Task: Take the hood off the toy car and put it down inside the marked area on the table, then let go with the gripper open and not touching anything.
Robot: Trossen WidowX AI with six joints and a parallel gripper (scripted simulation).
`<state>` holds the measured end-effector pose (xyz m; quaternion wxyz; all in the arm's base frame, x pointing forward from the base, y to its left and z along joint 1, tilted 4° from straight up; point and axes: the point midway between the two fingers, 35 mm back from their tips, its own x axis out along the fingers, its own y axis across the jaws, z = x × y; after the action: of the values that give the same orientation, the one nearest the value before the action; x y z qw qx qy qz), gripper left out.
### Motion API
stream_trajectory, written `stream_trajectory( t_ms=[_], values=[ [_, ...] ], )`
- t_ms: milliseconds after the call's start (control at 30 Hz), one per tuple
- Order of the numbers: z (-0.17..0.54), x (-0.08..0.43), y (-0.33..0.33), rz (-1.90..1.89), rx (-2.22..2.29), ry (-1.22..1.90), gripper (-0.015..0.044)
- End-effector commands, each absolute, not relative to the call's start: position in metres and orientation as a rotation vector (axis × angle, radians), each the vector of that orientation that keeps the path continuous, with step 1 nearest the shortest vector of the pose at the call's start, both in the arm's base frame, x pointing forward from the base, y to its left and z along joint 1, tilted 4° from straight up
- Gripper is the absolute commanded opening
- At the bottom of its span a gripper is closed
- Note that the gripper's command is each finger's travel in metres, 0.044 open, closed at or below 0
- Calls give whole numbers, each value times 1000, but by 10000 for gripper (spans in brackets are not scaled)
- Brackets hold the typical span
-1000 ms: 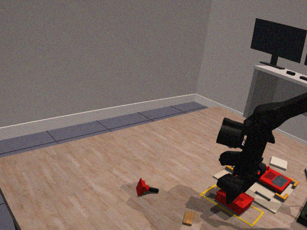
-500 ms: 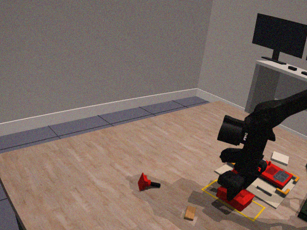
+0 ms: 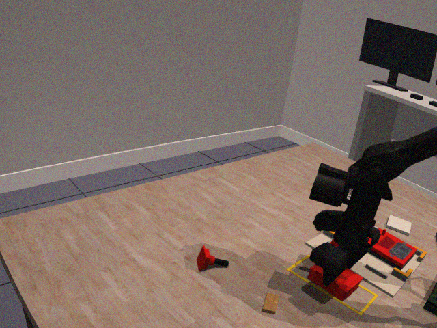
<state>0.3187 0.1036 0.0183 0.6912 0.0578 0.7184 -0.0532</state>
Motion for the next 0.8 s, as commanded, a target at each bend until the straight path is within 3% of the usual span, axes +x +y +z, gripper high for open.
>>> stream_trajectory(
  t_ms=[0, 300, 767],
  values=[
    [19, 319, 104, -119, 129, 1605, 440],
    [87, 322, 102, -114, 135, 1610, 440],
    [90, 322, 102, -114, 135, 1610, 440]
  ],
)
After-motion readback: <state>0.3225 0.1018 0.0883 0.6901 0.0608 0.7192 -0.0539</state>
